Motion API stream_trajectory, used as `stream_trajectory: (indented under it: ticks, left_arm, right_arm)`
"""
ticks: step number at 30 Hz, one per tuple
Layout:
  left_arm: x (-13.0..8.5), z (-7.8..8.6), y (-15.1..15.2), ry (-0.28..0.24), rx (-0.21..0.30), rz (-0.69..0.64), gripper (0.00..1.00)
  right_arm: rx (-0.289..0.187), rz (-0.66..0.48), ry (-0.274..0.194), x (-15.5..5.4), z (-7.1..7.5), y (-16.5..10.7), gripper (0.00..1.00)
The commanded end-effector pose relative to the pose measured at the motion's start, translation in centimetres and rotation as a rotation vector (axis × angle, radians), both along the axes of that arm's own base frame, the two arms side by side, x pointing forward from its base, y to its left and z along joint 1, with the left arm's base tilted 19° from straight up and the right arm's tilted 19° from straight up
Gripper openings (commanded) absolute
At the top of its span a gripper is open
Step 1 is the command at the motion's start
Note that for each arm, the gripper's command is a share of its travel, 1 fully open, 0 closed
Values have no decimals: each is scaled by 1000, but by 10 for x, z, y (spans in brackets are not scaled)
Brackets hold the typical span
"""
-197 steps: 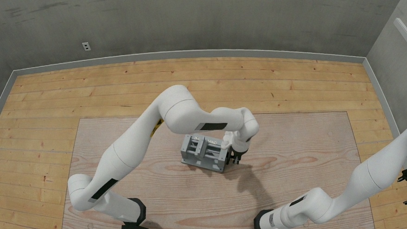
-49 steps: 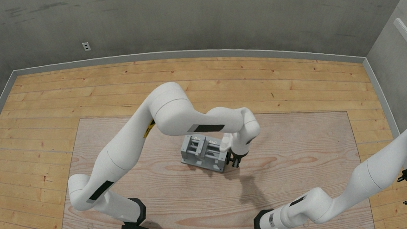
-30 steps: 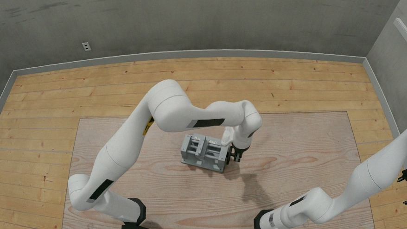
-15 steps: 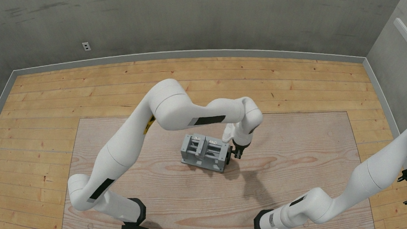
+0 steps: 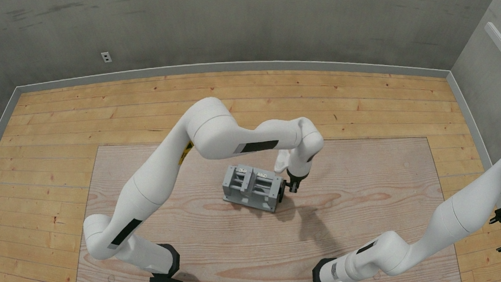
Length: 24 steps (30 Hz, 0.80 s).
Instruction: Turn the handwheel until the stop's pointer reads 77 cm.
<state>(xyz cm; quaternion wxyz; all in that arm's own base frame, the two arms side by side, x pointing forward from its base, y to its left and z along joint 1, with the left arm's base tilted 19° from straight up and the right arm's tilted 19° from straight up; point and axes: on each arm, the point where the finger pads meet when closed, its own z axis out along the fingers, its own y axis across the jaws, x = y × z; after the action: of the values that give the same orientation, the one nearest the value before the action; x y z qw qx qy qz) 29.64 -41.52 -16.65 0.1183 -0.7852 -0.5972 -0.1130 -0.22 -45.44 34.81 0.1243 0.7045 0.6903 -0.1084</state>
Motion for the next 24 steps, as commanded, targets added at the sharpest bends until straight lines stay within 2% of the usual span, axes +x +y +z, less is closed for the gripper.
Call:
stream_trajectory:
  ticks: [1,24]
  left_arm:
    - [5,-4,0,0,1,-6,160]
    - [10,-20,4,0,-1,-6,160]
  right_arm:
    - [5,11,8,-1,0,1,1000]
    - [5,11,8,-1,0,1,1000]
